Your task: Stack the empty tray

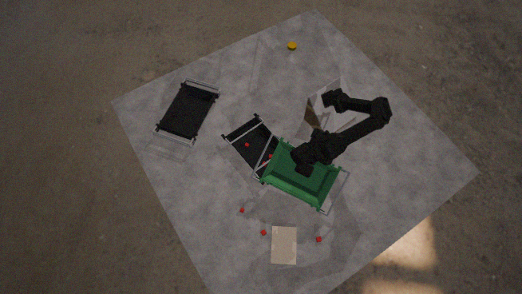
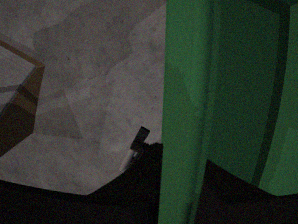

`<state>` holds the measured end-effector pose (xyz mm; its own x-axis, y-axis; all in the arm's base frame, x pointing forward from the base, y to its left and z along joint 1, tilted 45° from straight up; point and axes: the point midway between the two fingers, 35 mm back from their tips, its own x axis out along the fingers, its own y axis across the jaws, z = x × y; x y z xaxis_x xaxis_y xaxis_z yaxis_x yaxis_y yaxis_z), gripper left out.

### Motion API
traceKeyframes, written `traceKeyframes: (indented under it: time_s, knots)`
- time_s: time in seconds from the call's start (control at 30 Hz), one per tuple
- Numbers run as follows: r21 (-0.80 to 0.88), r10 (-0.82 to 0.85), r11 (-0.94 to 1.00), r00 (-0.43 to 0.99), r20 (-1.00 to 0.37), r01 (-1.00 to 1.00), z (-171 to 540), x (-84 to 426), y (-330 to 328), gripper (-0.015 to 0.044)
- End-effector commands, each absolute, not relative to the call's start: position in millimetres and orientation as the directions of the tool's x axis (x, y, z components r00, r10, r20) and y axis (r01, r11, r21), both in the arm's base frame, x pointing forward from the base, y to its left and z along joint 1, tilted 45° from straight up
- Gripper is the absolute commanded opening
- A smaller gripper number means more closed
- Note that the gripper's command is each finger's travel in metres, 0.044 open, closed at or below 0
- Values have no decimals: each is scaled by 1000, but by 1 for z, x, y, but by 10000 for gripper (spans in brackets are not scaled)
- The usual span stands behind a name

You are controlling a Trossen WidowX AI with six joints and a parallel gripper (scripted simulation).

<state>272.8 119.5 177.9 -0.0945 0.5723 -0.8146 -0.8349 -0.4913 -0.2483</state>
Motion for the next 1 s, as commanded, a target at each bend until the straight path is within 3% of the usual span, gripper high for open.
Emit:
traceKeyframes:
  time_s: [0.0, 0.97]
  knots:
    - [-249, 582, -456, -75, -810, -855, 173, 287, 106, 0]
    - [-97, 648, -240, -85, -757, -966, 90, 333, 6, 0]
